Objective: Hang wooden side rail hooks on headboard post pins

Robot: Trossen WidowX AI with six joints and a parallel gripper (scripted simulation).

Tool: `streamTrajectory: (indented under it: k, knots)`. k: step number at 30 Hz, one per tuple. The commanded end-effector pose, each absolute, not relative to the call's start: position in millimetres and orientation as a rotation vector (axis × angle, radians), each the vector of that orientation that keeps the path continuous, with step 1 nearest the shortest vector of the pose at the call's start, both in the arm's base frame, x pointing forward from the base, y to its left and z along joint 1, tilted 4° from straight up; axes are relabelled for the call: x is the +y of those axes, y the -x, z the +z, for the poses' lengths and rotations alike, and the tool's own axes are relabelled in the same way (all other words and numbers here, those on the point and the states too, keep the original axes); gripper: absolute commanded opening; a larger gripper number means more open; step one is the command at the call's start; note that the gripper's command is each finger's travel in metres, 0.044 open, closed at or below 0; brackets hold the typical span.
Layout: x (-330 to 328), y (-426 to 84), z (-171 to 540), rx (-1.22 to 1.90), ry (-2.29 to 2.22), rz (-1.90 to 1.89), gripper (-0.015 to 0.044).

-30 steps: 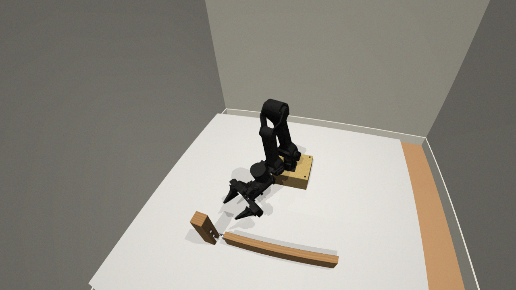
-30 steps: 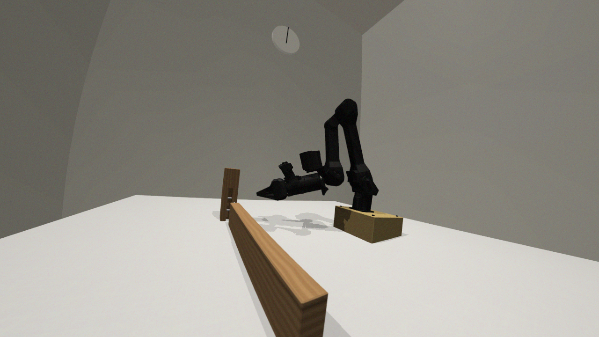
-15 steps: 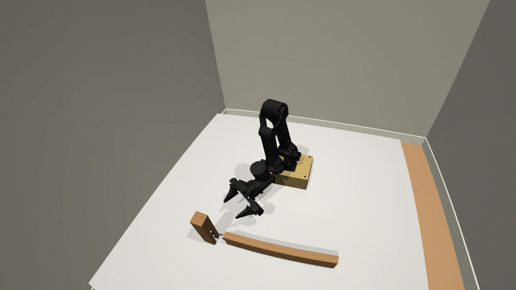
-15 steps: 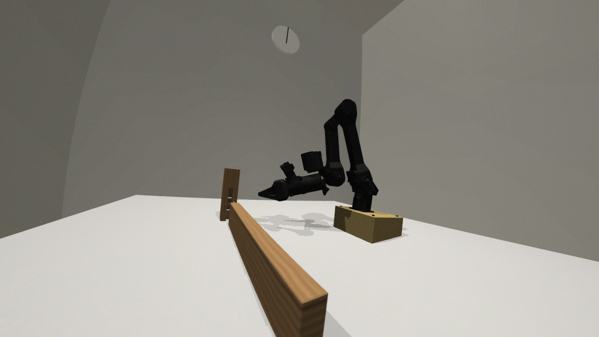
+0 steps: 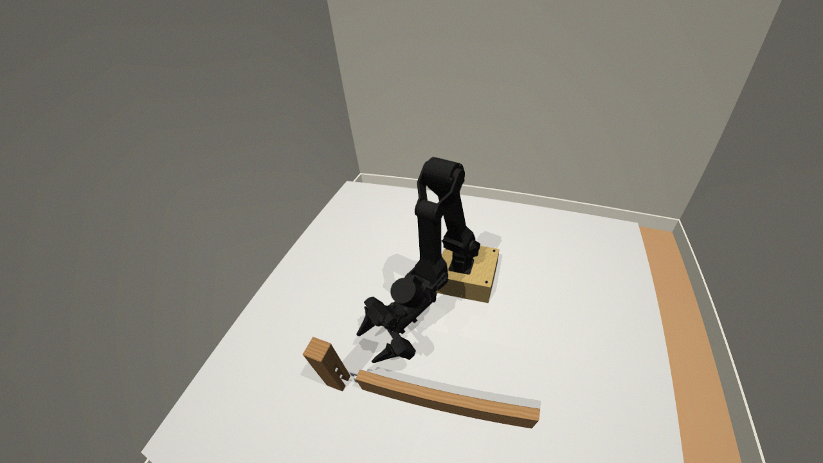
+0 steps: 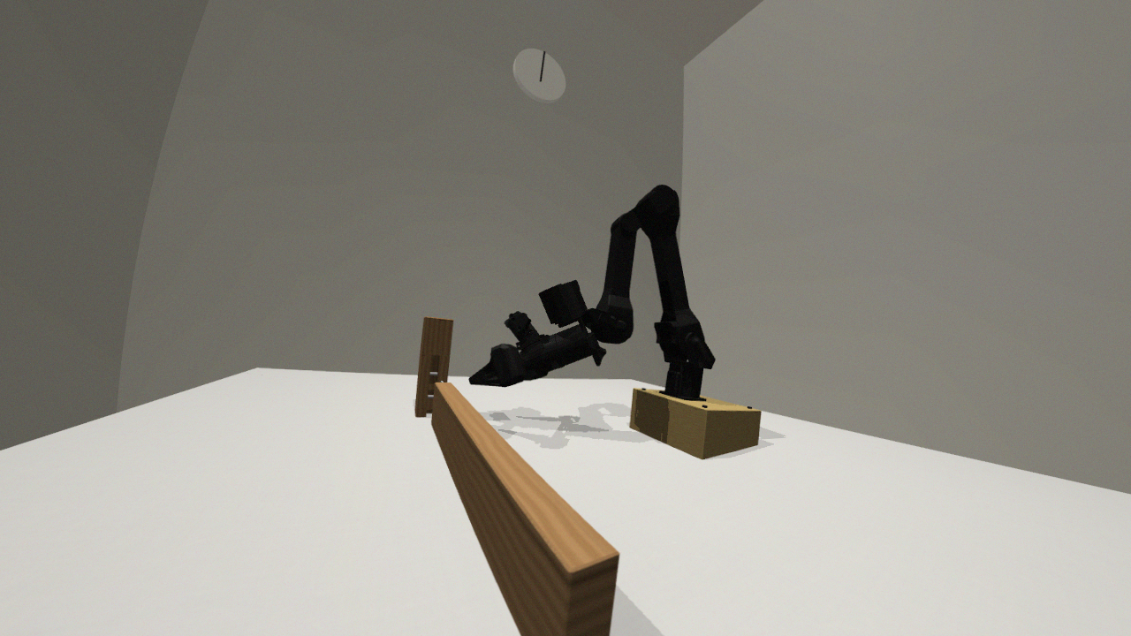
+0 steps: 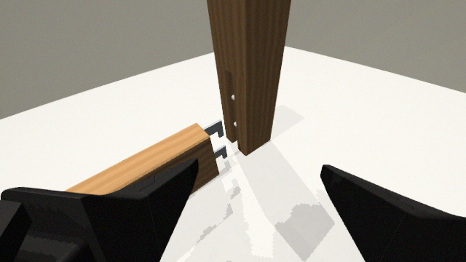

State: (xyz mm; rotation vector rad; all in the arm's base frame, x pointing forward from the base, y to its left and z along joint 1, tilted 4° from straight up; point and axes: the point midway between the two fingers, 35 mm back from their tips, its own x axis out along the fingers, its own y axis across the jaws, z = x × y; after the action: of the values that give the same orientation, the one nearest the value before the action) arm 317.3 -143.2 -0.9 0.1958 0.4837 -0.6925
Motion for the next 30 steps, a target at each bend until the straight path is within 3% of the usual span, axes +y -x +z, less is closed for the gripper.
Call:
streamTrajectory:
  k: [1, 12, 30]
  knots:
    - [-137.4, -341.5, 3.2, 0.561, -0.29, -0.819, 0.044]
    - [-112.7, -356.9, 57.9, 0.637, -0.323, -1.075, 0.044]
    - [-109.4, -355.4, 67.4, 0.641, -0.313, -1.103, 0.044]
